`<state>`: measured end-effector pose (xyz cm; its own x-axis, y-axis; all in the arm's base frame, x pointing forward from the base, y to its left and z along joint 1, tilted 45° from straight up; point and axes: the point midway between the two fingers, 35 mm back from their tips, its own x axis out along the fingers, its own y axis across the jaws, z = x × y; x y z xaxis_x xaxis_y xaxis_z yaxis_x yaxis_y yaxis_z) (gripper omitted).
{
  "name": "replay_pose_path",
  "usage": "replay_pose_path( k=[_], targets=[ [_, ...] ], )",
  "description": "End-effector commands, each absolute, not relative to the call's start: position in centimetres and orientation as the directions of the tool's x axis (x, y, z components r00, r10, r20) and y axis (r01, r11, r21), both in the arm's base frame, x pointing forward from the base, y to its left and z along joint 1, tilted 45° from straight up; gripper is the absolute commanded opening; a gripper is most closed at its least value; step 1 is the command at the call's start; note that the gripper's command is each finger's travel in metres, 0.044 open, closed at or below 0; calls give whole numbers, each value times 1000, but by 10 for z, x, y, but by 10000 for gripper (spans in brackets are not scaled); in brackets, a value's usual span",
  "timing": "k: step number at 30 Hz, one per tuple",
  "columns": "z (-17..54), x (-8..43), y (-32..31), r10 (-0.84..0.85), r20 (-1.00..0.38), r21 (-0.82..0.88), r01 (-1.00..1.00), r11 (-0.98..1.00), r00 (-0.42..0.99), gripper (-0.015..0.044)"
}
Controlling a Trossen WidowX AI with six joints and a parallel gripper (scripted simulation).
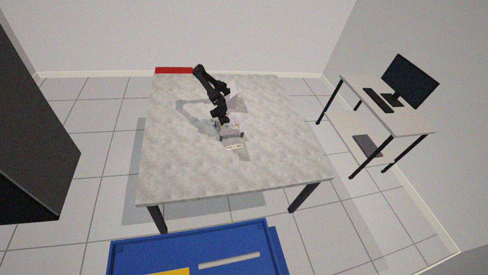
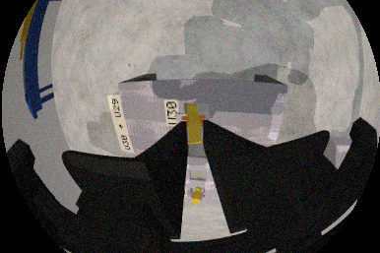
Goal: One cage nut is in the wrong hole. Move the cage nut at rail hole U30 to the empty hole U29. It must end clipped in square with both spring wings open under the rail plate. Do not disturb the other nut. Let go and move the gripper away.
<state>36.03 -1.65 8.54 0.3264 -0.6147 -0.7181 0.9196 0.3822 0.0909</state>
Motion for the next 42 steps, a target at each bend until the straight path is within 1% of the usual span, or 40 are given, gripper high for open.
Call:
replay_pose_path(
  k=[1, 42],
  targets=[
    [86, 360, -17, -619, -716, 92, 922, 377, 324, 29],
    [88, 361, -15, -627, -718, 75, 929, 362, 302, 29]
  ],
)
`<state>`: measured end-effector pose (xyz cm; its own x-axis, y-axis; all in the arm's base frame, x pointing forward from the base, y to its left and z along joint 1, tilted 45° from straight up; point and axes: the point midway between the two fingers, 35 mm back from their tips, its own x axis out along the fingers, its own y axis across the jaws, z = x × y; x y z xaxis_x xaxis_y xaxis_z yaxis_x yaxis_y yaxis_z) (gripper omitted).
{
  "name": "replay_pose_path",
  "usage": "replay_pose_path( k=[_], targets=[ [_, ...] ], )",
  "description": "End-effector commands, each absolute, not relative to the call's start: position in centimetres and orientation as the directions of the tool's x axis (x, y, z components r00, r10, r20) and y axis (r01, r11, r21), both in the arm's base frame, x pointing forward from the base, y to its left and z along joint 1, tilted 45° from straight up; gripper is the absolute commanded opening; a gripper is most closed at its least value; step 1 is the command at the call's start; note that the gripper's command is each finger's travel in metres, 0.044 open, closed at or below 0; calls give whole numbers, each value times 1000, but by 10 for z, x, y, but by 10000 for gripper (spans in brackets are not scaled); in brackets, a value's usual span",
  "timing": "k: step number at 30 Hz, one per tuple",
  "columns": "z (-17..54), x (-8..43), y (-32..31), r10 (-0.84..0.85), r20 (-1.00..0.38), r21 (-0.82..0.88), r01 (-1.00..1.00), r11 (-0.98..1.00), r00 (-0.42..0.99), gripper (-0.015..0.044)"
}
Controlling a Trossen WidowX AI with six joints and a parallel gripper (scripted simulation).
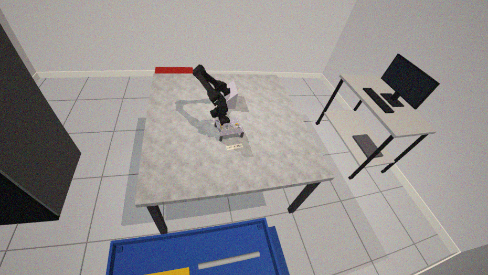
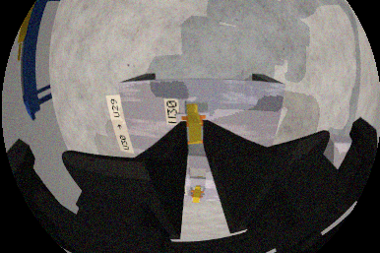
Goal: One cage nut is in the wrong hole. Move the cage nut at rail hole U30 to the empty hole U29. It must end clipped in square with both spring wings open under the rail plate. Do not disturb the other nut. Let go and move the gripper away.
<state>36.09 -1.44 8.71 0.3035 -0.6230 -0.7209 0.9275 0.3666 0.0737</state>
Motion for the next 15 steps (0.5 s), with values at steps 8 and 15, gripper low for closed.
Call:
replay_pose_path(
  k=[8, 15],
  targets=[
    [88, 361, -15, -629, -718, 72, 931, 359, 298, 29],
    [88, 361, -14, -630, -719, 69, 932, 356, 294, 29]
  ],
)
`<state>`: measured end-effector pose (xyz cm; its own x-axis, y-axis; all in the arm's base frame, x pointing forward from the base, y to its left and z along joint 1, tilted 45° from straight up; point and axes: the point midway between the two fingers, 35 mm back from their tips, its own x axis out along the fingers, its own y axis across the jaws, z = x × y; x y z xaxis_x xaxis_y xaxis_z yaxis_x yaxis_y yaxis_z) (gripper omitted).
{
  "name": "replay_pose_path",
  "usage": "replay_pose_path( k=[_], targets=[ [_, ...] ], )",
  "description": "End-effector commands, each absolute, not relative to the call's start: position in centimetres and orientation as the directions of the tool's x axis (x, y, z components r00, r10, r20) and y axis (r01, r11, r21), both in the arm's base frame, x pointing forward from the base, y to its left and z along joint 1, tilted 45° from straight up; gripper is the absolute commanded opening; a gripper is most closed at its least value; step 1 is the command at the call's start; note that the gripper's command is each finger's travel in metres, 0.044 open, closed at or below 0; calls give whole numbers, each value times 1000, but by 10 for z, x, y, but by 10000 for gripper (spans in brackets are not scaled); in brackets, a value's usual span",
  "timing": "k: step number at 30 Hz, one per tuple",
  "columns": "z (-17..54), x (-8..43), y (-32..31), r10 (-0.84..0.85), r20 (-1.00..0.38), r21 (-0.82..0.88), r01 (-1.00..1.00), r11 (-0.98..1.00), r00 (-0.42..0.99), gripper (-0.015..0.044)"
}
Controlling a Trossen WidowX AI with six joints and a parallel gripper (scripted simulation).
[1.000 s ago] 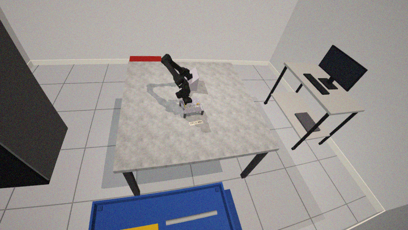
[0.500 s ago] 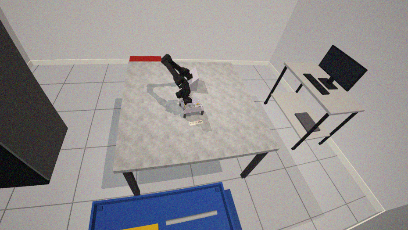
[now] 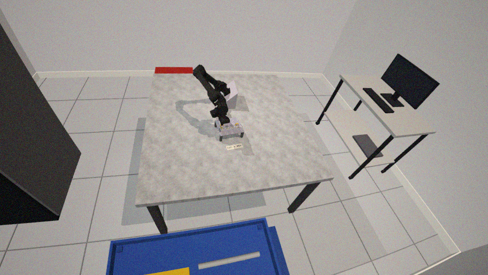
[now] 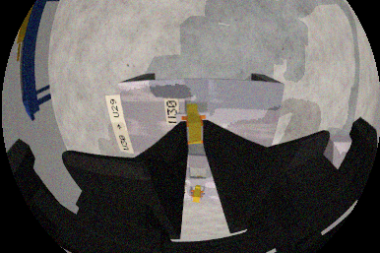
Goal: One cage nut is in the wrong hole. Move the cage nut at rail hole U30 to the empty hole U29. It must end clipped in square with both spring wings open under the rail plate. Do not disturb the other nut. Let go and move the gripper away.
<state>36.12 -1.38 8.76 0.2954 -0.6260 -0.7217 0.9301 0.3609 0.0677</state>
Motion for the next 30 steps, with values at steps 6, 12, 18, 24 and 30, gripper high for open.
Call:
replay_pose_path(
  k=[6, 12, 18, 24, 30],
  targets=[
    [89, 361, -14, -630, -719, 69, 932, 356, 294, 29],
    [89, 361, -13, -630, -718, 69, 932, 356, 294, 29],
    [90, 361, -13, -630, -718, 69, 932, 356, 294, 29],
    [90, 361, -12, -630, -718, 69, 932, 356, 294, 29],
    [91, 361, -12, -630, -719, 69, 932, 356, 294, 29]
  ],
)
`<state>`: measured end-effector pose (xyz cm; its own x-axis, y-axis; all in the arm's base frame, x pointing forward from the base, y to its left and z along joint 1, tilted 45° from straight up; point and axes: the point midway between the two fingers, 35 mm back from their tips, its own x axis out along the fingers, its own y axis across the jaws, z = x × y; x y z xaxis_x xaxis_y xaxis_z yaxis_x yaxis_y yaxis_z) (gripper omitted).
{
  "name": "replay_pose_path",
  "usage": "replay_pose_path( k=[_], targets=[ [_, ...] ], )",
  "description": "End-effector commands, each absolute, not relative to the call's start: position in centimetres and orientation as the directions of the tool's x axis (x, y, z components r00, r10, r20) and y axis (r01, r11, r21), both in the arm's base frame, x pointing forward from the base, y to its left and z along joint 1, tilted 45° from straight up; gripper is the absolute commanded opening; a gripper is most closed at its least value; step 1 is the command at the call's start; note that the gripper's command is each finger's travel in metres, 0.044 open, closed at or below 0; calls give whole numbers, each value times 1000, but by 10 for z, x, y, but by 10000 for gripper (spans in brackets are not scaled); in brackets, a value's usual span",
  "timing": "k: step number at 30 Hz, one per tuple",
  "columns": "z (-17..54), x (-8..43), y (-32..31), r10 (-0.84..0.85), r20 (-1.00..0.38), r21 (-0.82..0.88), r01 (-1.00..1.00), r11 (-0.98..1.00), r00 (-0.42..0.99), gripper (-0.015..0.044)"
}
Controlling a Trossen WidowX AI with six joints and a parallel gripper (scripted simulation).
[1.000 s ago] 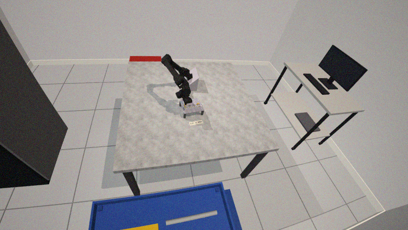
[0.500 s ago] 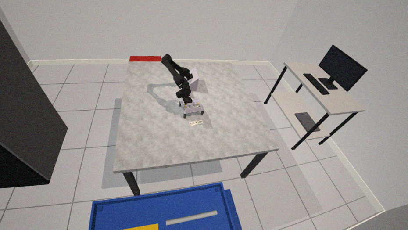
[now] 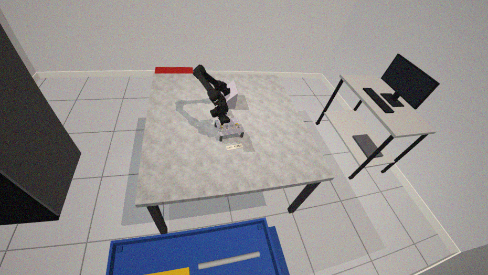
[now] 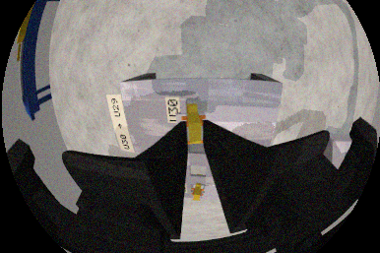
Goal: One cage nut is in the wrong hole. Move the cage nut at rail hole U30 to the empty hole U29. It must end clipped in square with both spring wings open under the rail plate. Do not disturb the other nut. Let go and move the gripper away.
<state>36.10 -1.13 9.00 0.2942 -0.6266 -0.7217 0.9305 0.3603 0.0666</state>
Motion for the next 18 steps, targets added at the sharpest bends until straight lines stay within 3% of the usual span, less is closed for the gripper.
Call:
replay_pose_path(
  k=[1, 18],
  targets=[
    [91, 361, -12, -630, -719, 69, 932, 356, 294, 29],
    [93, 361, -10, -630, -719, 69, 932, 356, 294, 29]
  ],
)
